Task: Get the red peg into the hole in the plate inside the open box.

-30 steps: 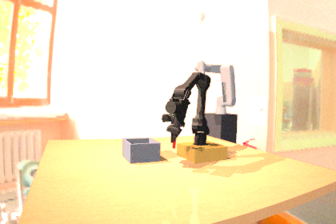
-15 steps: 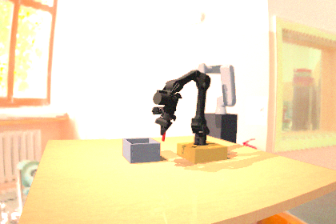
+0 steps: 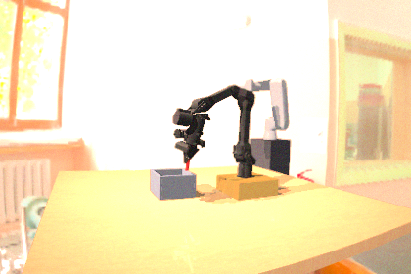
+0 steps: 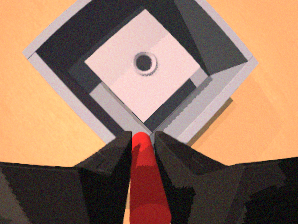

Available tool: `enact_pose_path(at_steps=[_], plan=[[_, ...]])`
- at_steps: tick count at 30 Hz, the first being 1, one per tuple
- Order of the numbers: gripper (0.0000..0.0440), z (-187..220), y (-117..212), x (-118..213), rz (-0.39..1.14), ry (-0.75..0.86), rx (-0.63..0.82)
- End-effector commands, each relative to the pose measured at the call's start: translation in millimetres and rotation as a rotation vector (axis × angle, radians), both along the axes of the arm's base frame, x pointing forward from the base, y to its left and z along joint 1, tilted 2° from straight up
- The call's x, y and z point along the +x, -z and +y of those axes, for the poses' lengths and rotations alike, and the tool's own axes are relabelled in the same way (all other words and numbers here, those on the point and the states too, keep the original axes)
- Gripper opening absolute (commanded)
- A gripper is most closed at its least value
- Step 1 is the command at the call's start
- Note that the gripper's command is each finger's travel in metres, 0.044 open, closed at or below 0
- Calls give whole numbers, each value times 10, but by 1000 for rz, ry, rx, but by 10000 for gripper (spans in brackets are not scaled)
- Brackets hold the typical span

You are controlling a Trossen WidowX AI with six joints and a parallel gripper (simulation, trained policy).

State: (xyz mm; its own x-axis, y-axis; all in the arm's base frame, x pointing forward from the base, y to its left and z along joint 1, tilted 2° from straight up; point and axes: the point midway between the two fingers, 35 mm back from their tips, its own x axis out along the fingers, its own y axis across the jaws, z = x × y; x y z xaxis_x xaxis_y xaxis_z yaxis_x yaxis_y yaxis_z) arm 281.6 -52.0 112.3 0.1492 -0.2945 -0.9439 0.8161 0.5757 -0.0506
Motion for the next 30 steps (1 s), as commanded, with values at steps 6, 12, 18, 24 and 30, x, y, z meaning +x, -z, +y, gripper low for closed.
enact_pose_path(at_steps=[6,12,18,24,30], plan=[[0,-284,35,173,-33,53,11],[3,-465,104,263,-41,86,25],[3,-590,228,331,-37,108,45],[12,-663,424,366,-13,113,62],[133,-721,592,364,30,91,67]])
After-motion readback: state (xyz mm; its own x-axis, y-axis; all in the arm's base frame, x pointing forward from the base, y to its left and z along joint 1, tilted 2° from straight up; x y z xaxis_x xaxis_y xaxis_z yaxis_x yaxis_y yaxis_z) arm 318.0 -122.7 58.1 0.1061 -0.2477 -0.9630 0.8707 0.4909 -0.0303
